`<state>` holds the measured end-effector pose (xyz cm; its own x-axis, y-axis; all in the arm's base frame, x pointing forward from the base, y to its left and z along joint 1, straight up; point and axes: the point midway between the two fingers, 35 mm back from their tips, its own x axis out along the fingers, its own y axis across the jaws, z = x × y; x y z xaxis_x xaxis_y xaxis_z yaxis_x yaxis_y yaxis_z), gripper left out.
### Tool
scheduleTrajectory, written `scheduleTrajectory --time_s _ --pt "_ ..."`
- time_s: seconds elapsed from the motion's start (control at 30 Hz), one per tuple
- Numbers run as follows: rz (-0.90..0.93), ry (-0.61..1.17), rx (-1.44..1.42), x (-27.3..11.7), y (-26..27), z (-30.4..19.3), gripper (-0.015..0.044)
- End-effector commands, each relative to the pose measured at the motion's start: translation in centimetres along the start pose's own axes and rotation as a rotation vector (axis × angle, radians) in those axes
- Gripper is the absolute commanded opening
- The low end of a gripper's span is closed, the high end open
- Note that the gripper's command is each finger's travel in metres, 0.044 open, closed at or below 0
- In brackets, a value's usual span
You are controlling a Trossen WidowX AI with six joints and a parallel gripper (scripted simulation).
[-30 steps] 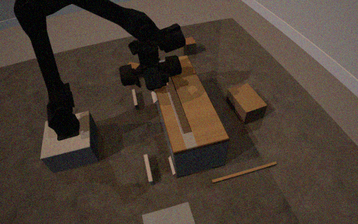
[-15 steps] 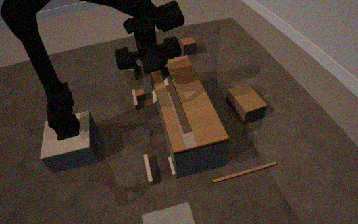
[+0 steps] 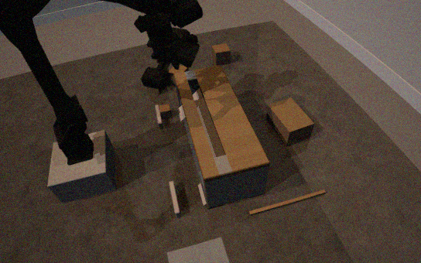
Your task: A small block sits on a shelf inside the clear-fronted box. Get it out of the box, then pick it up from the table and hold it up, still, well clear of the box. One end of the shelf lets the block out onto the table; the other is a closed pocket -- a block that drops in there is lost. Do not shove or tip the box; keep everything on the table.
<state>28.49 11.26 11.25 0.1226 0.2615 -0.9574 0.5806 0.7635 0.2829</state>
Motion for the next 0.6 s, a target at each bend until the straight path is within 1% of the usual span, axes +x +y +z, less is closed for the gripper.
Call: scheduleTrajectory --time_s 0.0,0.07,0.57 --pt "-0.075 -0.07 -0.875 0.4 0.1 -1.6 0.0285" --pt "-0.101 -0.081 -1.092 0.4 0.1 -1.9 0.0285" --pt "-0.272 -0.087 -2.064 0.3 0.2 -3.1 0.0285"
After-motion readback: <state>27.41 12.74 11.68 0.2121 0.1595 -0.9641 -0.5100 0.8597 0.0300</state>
